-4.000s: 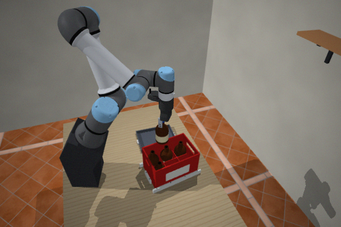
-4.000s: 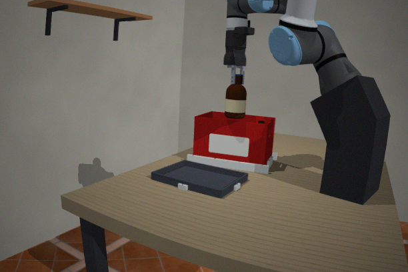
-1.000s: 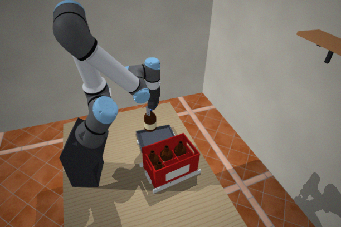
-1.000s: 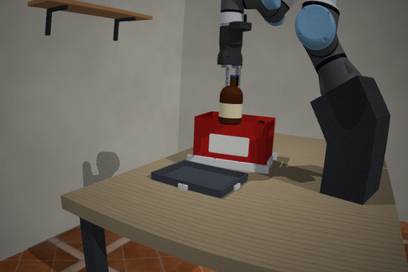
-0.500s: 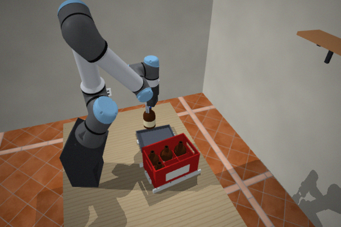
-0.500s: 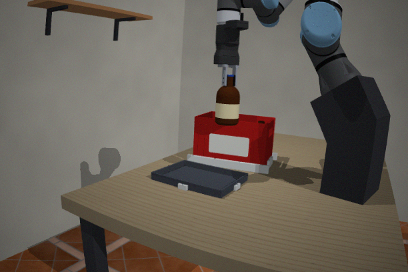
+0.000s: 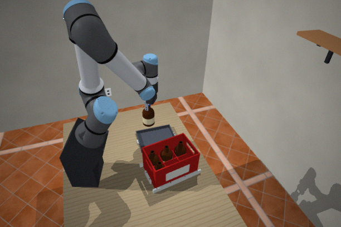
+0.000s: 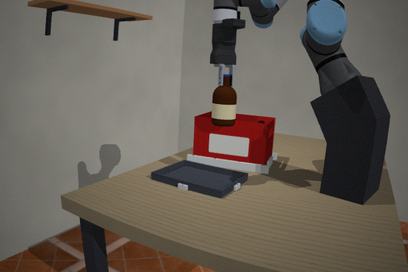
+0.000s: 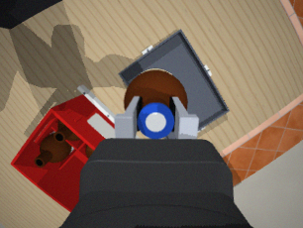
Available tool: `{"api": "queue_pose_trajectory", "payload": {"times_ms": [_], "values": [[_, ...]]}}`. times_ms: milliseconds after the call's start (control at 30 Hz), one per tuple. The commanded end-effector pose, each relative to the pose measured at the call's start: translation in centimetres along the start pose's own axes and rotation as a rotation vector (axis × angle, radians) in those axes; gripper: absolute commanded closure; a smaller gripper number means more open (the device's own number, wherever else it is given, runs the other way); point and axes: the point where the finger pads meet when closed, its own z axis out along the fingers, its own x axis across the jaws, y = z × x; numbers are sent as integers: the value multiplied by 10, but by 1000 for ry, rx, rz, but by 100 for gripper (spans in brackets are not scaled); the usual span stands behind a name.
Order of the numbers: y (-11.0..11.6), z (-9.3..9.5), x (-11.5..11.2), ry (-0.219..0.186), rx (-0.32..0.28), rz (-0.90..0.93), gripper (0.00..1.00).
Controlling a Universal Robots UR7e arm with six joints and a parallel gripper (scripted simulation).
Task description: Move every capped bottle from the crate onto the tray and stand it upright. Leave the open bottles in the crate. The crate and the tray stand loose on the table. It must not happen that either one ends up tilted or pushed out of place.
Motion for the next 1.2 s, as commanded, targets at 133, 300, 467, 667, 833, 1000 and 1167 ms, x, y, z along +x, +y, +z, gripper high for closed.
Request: {"api": "queue_pose_trajectory", "payload": {"times_ms": [133, 300, 467, 667, 833, 1000, 1167], "values": [[-6, -1, 11, 0, -5, 5, 100], [-11, -1, 20, -1, -8, 7, 100], [-12, 0, 17, 0, -3, 3, 100], [-13, -1, 21, -1, -5, 5, 100], [-15, -1, 24, -1, -7, 7, 100], [-16, -1, 26, -1, -9, 8, 100], [-17, 10, 23, -2, -7, 7, 100]]}}
